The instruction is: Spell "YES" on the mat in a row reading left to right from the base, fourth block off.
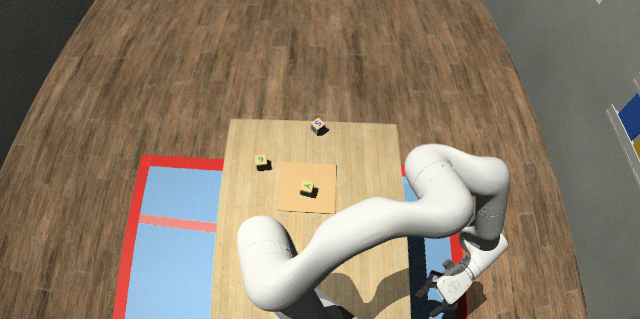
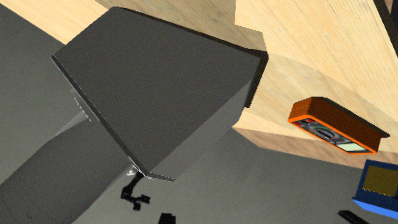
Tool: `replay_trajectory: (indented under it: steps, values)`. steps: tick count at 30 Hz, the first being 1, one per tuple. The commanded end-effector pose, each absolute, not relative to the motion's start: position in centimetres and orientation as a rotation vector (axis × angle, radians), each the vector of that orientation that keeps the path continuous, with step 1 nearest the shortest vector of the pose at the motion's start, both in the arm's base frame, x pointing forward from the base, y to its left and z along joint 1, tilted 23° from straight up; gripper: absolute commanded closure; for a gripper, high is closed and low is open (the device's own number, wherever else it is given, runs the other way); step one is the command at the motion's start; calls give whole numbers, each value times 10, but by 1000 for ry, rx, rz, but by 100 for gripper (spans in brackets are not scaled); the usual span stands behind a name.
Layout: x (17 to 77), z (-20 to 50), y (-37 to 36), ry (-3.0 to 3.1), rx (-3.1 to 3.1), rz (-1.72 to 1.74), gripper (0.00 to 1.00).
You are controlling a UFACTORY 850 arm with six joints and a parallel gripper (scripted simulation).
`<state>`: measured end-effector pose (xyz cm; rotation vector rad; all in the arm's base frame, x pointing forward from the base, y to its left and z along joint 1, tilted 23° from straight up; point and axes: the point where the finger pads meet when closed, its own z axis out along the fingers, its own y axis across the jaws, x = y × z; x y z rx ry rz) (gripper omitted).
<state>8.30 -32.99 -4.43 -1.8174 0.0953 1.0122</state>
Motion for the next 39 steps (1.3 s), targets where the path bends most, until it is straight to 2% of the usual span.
replay_trajectory:
  steps: [1,20,32,34,35,39]
  values:
    - [83,-44,-331,96,-1819,1012,0]
    - [89,-43,-330,98,-1831,1009,0]
    - [232,-19,-283,128,-2144,896,0]
    - [232,-19,-283,128,-2144,896,0]
    - [263,-12,-267,133,-2212,859,0]
    - [298,-4,-246,138,-2288,810,0]
